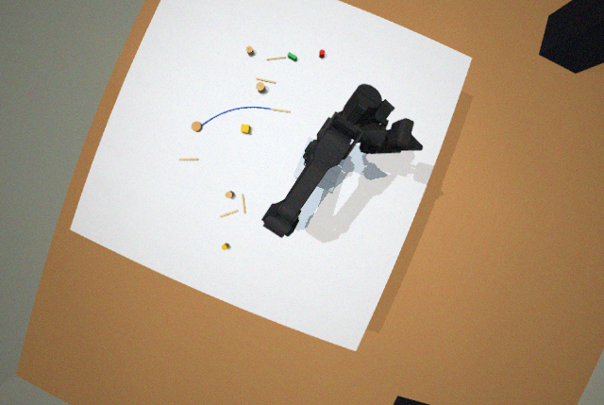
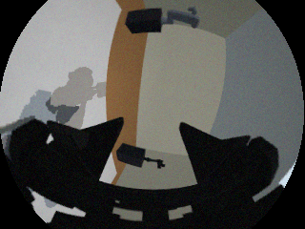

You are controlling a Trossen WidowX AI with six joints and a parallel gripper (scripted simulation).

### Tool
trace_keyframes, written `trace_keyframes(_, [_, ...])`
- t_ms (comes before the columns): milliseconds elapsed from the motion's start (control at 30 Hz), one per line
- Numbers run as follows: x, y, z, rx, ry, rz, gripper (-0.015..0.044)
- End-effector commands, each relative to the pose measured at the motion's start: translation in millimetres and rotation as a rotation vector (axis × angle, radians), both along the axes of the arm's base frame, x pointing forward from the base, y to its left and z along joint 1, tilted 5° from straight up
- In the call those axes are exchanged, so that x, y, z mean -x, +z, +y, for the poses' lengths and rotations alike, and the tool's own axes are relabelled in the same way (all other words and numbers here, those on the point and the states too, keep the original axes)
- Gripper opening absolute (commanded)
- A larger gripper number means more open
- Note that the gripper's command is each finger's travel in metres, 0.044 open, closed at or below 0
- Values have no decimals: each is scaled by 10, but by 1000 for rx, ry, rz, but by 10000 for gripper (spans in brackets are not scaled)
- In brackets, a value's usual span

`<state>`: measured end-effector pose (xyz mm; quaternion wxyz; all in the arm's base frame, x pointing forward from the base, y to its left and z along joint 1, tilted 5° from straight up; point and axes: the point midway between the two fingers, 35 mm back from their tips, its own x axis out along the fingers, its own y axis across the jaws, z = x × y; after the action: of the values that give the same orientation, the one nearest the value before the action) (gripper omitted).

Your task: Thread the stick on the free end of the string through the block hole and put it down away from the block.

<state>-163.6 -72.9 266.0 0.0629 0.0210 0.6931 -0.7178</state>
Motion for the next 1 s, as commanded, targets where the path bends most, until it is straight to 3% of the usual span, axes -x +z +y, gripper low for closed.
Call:
trace_keyframes(0, [0, 0, 0, 0, 0, 0, 426])
trace_keyframes(100, [-19, -9, -101, -20, 47, -11, 440])
trace_keyframes(267, [-310, -113, -809, -172, 388, -84, 440])
trace_keyframes(567, [-1416, -489, -1711, -529, 984, -163, 440])
trace_keyframes(767, [-2376, -846, -1859, -807, 1347, -172, 440])
trace_keyframes(967, [-3277, -1239, -1621, -1096, 1659, -150, 440])
